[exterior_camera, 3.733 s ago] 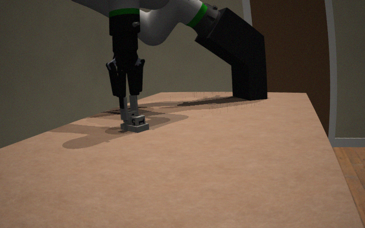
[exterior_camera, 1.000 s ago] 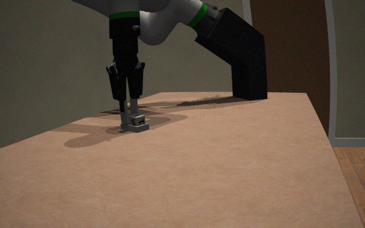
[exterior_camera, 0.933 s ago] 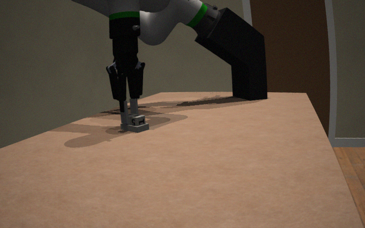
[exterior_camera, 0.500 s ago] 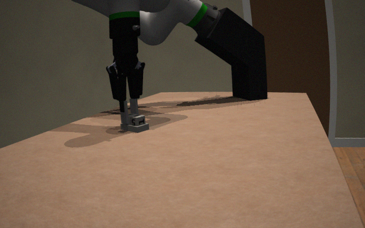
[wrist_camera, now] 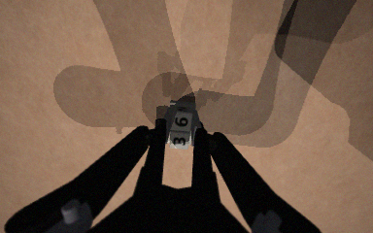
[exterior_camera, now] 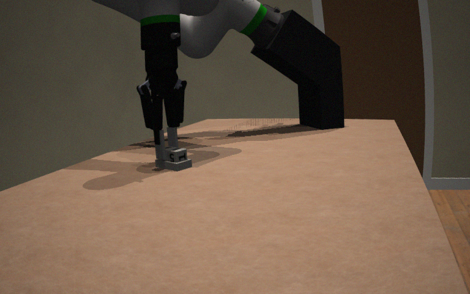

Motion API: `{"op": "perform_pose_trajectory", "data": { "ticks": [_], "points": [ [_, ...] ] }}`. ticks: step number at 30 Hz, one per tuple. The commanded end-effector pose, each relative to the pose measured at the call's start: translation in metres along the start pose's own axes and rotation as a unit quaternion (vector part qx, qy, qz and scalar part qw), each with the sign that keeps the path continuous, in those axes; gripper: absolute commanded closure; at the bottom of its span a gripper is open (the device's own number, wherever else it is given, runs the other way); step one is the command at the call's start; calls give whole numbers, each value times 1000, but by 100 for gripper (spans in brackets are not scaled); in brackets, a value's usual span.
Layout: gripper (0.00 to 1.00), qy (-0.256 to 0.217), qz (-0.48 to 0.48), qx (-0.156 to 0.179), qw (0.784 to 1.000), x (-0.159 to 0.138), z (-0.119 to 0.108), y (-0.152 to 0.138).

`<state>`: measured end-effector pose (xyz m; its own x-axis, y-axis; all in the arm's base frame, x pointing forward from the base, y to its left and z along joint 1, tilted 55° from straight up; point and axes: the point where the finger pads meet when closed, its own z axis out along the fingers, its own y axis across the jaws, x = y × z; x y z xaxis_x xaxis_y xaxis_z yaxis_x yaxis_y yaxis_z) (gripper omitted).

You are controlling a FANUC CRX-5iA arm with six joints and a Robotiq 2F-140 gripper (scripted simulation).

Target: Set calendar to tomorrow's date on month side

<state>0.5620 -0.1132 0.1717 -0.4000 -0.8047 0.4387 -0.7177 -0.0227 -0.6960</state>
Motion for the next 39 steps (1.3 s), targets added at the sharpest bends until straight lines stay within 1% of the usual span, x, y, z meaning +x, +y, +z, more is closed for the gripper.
{"op": "perform_pose_trajectory", "data": {
  "ticks": [1, 28, 29, 31, 32, 34, 35, 37, 38, 39],
  "points": [
    [75, 0, 0, 0, 1000, 0, 0, 0],
    [75, 0, 0, 0, 1000, 0, 0, 0],
    [72, 0, 0, 0, 1000, 0, 0, 0],
    [72, 0, 0, 0, 1000, 0, 0, 0],
    [70, 0, 0, 0, 1000, 0, 0, 0],
    [70, 0, 0, 0, 1000, 0, 0, 0],
    [68, 0, 0, 0, 1000, 0, 0, 0],
    [68, 0, 0, 0, 1000, 0, 0, 0],
    [66, 0, 0, 0, 1000, 0, 0, 0],
    [66, 0, 0, 0, 1000, 0, 0, 0]
  ]
}}
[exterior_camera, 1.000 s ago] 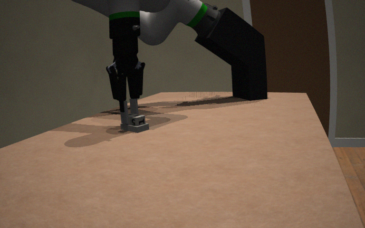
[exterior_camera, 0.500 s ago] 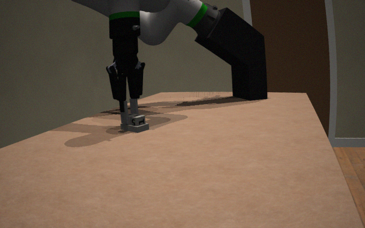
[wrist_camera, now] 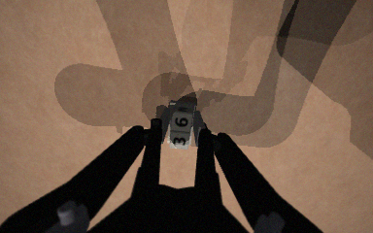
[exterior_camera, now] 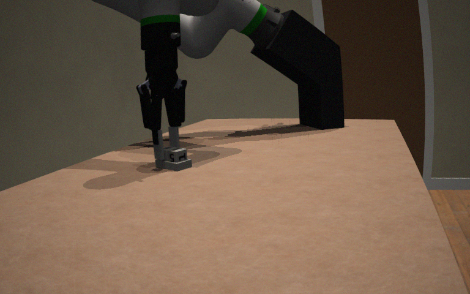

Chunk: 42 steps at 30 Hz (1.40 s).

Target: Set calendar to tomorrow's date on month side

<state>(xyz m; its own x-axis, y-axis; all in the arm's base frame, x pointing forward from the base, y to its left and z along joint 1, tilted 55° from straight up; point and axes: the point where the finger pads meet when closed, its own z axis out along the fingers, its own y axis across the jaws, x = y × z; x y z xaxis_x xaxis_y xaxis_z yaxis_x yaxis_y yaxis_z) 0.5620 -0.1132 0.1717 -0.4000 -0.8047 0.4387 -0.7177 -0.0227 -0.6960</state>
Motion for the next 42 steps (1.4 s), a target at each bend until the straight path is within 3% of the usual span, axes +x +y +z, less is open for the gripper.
{"op": "perform_pose_trajectory", "data": {
  "ticks": [1, 21, 35, 42],
  "points": [
    [66, 0, 0, 0, 1000, 0, 0, 0],
    [64, 0, 0, 0, 1000, 0, -8, 0],
    [64, 0, 0, 0, 1000, 0, -75, 0],
    [64, 0, 0, 0, 1000, 0, -88, 0]
  ]
}}
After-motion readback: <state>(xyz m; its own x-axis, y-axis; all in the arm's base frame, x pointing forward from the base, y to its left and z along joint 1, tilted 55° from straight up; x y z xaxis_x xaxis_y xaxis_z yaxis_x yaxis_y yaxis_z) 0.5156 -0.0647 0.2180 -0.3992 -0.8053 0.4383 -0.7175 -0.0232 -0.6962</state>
